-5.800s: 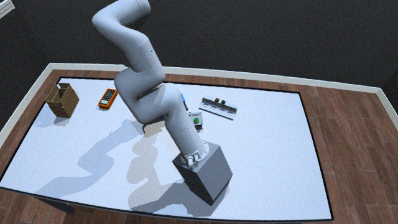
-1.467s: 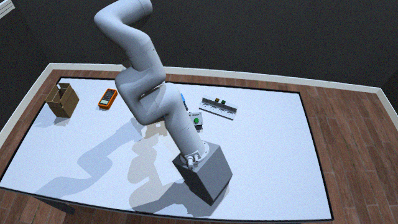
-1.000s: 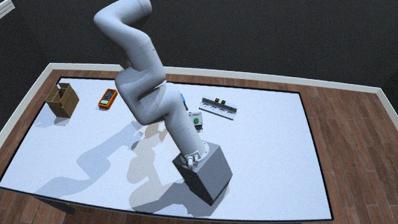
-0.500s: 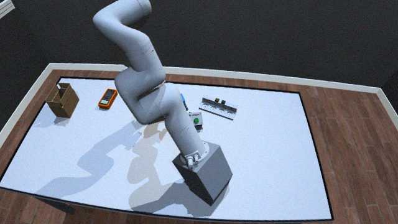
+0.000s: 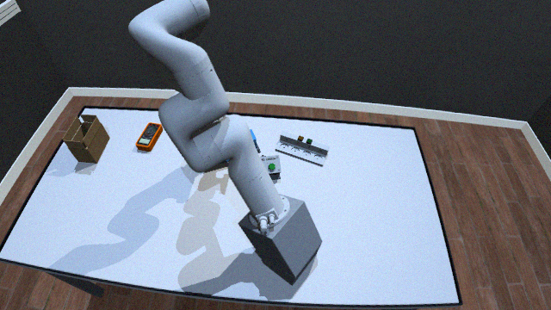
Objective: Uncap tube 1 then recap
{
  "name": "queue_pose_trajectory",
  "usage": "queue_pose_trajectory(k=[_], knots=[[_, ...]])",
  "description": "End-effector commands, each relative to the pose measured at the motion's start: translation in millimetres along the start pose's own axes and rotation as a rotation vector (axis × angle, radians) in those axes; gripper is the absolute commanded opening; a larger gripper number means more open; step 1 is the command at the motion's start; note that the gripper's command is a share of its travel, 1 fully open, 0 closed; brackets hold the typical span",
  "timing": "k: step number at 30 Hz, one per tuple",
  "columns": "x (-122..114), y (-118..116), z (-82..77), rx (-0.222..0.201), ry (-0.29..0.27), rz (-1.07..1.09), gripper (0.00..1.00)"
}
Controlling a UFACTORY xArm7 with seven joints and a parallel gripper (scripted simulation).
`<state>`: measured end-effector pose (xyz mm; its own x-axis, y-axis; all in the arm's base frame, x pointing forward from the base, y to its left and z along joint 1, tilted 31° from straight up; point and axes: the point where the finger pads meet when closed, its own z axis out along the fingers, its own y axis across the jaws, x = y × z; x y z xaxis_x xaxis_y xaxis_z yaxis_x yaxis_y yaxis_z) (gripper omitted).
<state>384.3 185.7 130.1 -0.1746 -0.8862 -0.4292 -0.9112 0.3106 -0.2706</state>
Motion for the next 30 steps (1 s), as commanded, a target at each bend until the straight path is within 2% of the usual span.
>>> queue_pose_trajectory(k=[1, 3, 5, 20, 22, 26, 30], knots=[[0.0, -1.4, -0.7, 0.007, -0.019, -0.261, 0.00], [0.0, -1.4, -0.7, 0.008, -0.019, -0.361, 0.00], [0.0, -1.4, -0.7, 0.008, -0.019, -0.361, 0.00], [0.0, -1.4, -1.0, 0.014, -0.014, -1.101, 0.00], [0.0, -1.4, -1.0, 0.014, -0.014, -1.101, 0.00], [0.0, -1.4, -1.0, 0.016, -0.015, -1.282, 0.00], [0.0, -1.4, -1.0, 0.016, -0.015, -1.282, 0.00]])
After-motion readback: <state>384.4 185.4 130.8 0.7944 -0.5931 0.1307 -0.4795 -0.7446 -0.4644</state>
